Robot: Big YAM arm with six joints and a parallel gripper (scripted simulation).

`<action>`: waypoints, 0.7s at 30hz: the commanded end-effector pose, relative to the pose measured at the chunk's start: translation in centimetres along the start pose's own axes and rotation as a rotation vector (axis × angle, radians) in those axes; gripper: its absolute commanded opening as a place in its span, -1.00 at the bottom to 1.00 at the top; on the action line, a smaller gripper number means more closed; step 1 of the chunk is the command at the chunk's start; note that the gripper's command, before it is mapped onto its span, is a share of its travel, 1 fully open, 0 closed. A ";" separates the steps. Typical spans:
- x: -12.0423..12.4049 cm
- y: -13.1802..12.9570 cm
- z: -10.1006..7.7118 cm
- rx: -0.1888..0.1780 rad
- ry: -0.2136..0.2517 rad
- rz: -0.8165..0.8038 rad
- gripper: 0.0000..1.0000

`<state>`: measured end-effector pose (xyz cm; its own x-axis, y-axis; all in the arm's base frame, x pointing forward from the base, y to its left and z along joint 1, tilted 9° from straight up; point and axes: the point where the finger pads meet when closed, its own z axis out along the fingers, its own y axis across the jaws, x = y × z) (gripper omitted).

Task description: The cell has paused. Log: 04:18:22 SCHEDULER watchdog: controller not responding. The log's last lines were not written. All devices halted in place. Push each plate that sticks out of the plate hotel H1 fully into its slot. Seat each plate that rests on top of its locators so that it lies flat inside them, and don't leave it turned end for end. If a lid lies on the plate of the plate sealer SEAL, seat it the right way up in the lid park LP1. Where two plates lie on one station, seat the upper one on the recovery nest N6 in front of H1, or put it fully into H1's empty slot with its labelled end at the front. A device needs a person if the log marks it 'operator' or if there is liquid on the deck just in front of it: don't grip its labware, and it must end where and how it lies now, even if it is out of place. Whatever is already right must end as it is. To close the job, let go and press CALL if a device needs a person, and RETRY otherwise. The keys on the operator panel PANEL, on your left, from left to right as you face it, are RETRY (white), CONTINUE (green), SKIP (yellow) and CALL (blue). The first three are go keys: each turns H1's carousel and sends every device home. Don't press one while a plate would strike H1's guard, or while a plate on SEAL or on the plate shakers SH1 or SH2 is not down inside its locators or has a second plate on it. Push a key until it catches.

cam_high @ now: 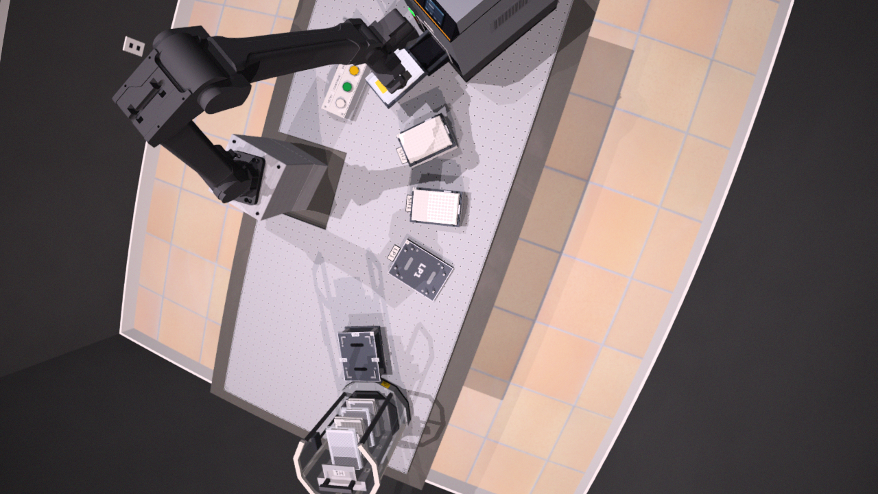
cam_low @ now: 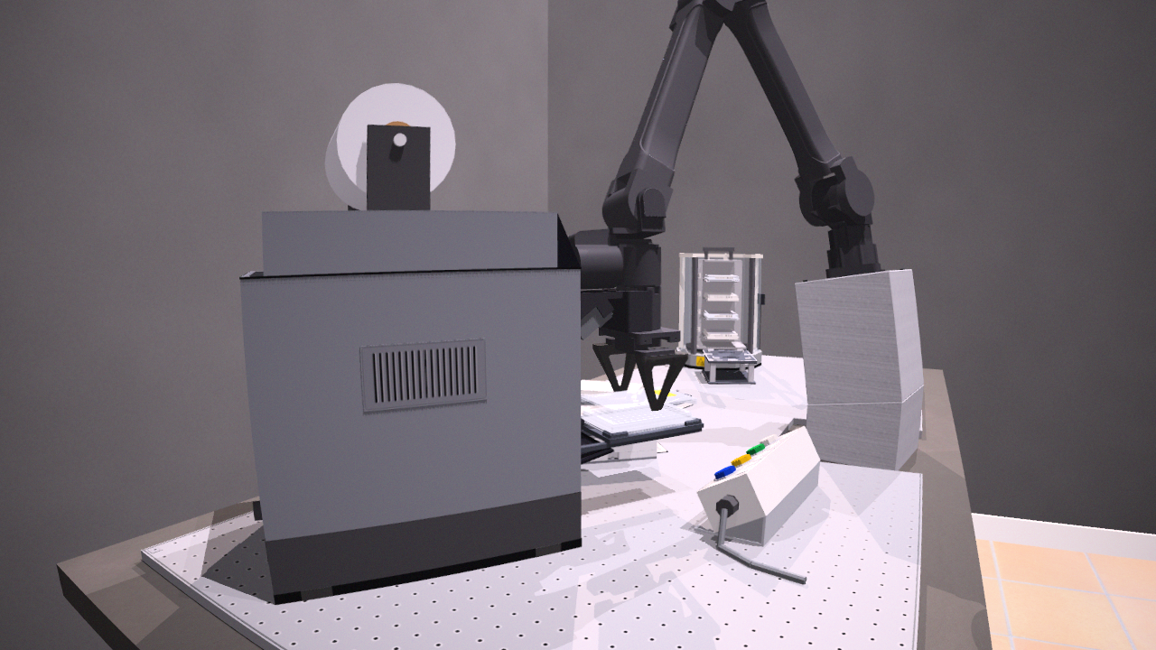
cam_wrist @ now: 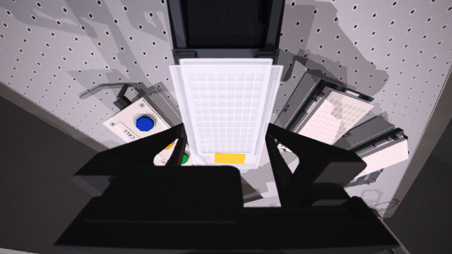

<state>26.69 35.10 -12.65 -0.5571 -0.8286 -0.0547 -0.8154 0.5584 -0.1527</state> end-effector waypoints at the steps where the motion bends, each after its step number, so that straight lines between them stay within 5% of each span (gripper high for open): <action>1: -0.9 0.6 -1.5 -0.001 -0.027 -0.001 0.68; 15: -1.1 0.1 -0.9 0.000 -0.024 0.002 0.68; 21: -1.1 0.6 -2.2 -0.001 -0.029 0.000 0.68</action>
<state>26.56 35.07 -12.11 -0.5579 -0.8284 -0.0504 -0.8154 0.5585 -0.1526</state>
